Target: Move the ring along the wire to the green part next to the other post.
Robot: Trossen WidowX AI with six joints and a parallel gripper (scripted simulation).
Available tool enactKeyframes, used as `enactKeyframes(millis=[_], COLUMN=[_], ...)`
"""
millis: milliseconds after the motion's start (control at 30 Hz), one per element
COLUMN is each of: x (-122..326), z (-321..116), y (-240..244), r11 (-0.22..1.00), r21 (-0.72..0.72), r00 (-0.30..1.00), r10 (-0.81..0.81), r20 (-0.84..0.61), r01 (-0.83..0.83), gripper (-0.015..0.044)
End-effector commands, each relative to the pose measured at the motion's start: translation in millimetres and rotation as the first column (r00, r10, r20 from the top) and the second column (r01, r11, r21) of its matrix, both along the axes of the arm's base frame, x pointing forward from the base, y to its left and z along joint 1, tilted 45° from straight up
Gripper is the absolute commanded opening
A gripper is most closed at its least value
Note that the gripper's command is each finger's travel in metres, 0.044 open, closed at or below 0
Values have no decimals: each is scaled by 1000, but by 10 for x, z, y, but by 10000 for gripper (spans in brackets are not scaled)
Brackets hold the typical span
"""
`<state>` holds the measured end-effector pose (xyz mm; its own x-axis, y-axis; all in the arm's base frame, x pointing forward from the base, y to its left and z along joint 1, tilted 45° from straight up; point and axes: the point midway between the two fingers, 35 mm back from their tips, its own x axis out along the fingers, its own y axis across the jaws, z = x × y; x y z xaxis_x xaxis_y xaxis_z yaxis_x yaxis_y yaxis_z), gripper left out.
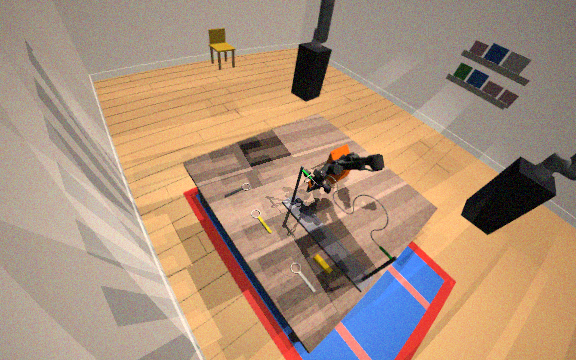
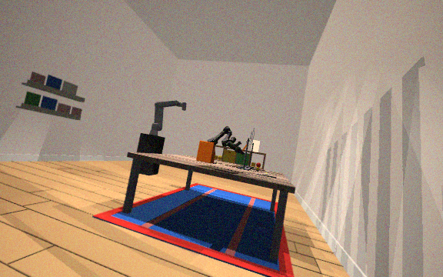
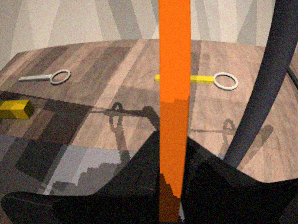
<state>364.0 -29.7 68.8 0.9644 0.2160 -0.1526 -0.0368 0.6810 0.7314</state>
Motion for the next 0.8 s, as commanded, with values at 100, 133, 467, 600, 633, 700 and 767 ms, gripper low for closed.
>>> enactKeyframes(millis=[100,133,467,600,633,700,767], x=[0,0,-211,-380,-422,-477,-484], z=[0,0,29,49,53,58,58], y=[0,0,-64,-98,-105,-112,-113], r11=[1000,1000,1000,1000,1000,1000,1000], r21=[0,0,1,2,3,3,3], r00=[1000,1000,1000,1000,1000,1000,1000], r10=[0,0,-2,-3,-4,-4,-4], r20=[0,0,-3,-5,-6,-6,-6], r01=[0,0,2,3,4,4,4], gripper=[34,60,160,160,160,160,160])
